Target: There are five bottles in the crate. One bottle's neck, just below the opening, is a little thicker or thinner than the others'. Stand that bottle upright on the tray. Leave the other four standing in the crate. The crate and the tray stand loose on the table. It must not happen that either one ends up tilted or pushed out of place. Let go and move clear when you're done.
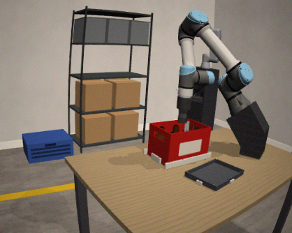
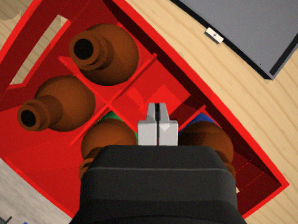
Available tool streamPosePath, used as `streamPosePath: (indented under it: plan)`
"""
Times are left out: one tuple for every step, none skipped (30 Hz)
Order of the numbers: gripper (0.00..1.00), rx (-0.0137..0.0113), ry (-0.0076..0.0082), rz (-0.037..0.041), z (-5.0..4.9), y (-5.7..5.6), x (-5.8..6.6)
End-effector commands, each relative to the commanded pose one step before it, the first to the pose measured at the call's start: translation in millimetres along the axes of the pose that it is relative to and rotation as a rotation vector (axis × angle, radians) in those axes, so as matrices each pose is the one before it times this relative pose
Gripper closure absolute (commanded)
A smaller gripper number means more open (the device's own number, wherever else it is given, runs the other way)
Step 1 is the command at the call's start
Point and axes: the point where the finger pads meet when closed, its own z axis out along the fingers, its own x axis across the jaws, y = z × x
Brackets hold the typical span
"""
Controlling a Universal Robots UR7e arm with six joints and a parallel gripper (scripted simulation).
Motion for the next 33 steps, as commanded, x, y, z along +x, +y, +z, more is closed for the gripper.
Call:
streamPosePath:
  plan:
    - [1.0, -0.0008, 0.00077, 0.00029, -0.314, 0.24, 0.19]
    - [1.0, 0.0, 0.0, 0.0, 0.0, 0.0, 0.0]
    - [1.0, 0.0, 0.0, 0.0, 0.0, 0.0, 0.0]
    - [1.0, 0.0, 0.0, 0.0, 0.0, 0.0, 0.0]
    - [1.0, 0.0, 0.0, 0.0, 0.0, 0.0, 0.0]
    - [1.0, 0.0, 0.0, 0.0, 0.0, 0.0, 0.0]
    - [1.0, 0.0, 0.0, 0.0, 0.0, 0.0, 0.0]
    - [1.0, 0.0, 0.0, 0.0, 0.0, 0.0, 0.0]
    - [1.0, 0.0, 0.0, 0.0, 0.0, 0.0, 0.0]
    - [1.0, 0.0, 0.0, 0.0, 0.0, 0.0, 0.0]
    - [1.0, 0.0, 0.0, 0.0, 0.0, 0.0, 0.0]
    - [1.0, 0.0, 0.0, 0.0, 0.0, 0.0, 0.0]
    - [1.0, 0.0, 0.0, 0.0, 0.0, 0.0, 0.0]
    - [1.0, 0.0, 0.0, 0.0, 0.0, 0.0, 0.0]
    - [1.0, 0.0, 0.0, 0.0, 0.0, 0.0, 0.0]
    - [1.0, 0.0, 0.0, 0.0, 0.0, 0.0, 0.0]
    - [1.0, 0.0, 0.0, 0.0, 0.0, 0.0, 0.0]
    - [1.0, 0.0, 0.0, 0.0, 0.0, 0.0, 0.0]
    - [1.0, 0.0, 0.0, 0.0, 0.0, 0.0, 0.0]
    - [1.0, 0.0, 0.0, 0.0, 0.0, 0.0, 0.0]
    - [0.0, 0.0, 0.0, 0.0, 0.0, 0.0, 0.0]
    - [0.0, 0.0, 0.0, 0.0, 0.0, 0.0, 0.0]
    - [0.0, 0.0, 0.0, 0.0, 0.0, 0.0, 0.0]
    - [0.0, 0.0, 0.0, 0.0, 0.0, 0.0, 0.0]
    - [0.0, 0.0, 0.0, 0.0, 0.0, 0.0, 0.0]
    - [0.0, 0.0, 0.0, 0.0, 0.0, 0.0, 0.0]
    - [0.0, 0.0, 0.0, 0.0, 0.0, 0.0, 0.0]
    - [0.0, 0.0, 0.0, 0.0, 0.0, 0.0, 0.0]
    - [0.0, 0.0, 0.0, 0.0, 0.0, 0.0, 0.0]
    - [0.0, 0.0, 0.0, 0.0, 0.0, 0.0, 0.0]
    - [0.0, 0.0, 0.0, 0.0, 0.0, 0.0, 0.0]
    - [0.0, 0.0, 0.0, 0.0, 0.0, 0.0, 0.0]
    - [0.0, 0.0, 0.0, 0.0, 0.0, 0.0, 0.0]
